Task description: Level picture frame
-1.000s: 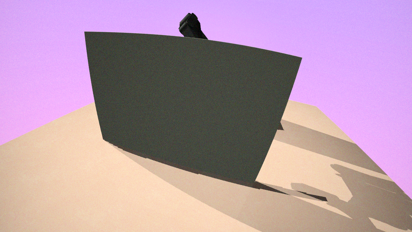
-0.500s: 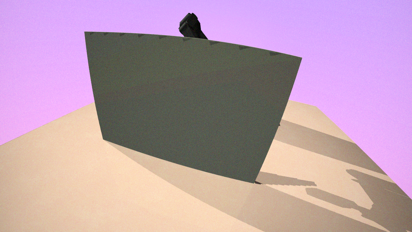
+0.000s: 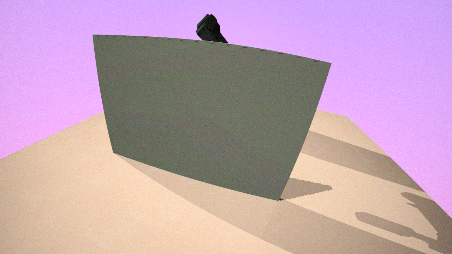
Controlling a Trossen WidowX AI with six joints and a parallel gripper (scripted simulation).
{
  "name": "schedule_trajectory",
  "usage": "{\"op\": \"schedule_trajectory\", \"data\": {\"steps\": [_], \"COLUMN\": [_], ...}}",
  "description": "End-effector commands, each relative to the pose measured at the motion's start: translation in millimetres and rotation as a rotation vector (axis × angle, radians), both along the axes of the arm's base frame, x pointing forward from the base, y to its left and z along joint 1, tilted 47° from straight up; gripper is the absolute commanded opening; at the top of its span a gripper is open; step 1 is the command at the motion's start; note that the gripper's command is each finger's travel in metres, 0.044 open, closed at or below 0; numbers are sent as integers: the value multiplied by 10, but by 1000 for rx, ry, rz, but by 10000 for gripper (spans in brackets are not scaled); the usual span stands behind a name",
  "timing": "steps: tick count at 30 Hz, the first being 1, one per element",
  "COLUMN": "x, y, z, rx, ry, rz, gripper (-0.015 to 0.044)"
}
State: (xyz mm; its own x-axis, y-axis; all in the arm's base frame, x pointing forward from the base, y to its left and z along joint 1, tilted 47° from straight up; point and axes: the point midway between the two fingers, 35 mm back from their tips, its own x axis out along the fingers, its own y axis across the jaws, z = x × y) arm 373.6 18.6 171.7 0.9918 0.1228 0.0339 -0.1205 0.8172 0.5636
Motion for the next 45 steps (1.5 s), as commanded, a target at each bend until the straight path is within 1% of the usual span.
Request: {"op": "schedule_trajectory", "data": {"steps": [1, 45], "x": [1, -12], "y": [-1, 93], "z": [5, 64], "rx": [2, 3], "ry": [-1, -1], "rz": [-4, -4], "gripper": [0, 0]}}
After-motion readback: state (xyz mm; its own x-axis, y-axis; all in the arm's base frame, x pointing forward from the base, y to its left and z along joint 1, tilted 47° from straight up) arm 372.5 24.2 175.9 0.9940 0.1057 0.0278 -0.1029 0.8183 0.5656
